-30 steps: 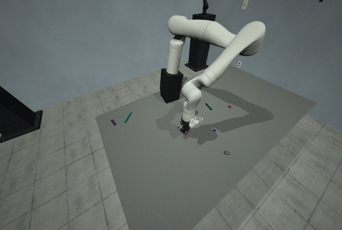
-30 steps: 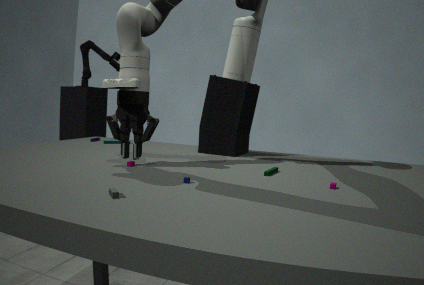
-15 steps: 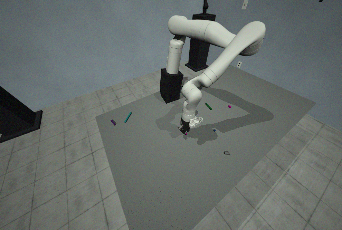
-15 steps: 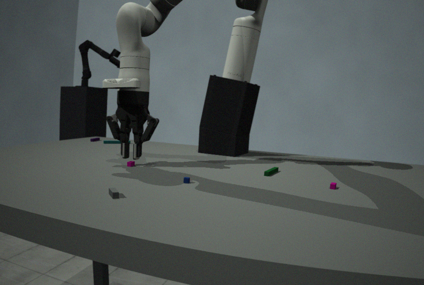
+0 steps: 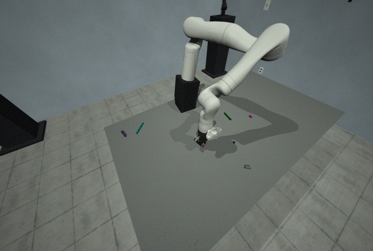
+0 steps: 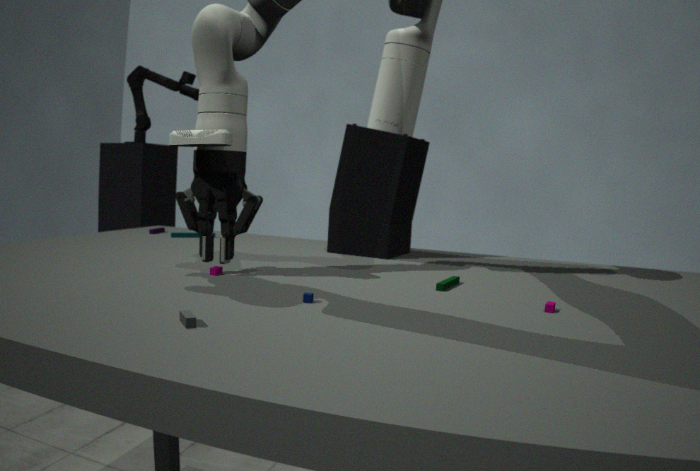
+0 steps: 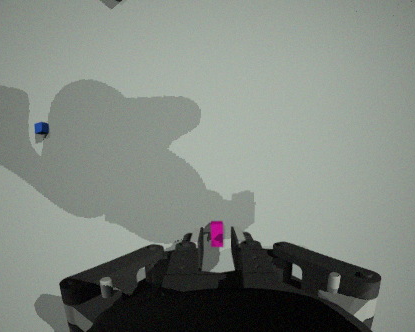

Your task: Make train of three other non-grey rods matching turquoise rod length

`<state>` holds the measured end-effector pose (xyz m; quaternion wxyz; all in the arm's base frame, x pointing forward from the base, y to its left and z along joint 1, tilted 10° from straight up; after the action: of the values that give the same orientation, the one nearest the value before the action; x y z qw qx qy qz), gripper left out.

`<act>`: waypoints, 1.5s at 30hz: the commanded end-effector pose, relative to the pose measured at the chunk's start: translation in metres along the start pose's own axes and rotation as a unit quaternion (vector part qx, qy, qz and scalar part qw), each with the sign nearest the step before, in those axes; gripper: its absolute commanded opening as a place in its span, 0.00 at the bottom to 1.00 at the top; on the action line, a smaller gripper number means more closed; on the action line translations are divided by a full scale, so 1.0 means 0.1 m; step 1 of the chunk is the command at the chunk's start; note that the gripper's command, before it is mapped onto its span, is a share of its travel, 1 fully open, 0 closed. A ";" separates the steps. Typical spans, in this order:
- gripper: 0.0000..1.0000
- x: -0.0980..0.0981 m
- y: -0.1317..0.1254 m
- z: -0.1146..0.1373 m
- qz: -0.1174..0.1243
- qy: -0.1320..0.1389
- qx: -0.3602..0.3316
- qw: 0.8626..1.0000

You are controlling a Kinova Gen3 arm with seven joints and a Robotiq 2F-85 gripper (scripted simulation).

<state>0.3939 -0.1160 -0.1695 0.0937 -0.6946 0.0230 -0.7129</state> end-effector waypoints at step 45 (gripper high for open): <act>0.24 -0.16 0.00 0.01 0.000 0.001 0.000 1.000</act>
<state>0.3941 -0.1133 -0.1860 0.0937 -0.6946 0.0230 -0.7129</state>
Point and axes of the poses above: the point where the finger pads meet when closed, its own x axis back along the fingers, its own y axis across the jaws, z = x × y, the point moved 5 cm from there along x, back along the fingers, and after that the axes turned 2 degrees about x, right-handed, at the moved point
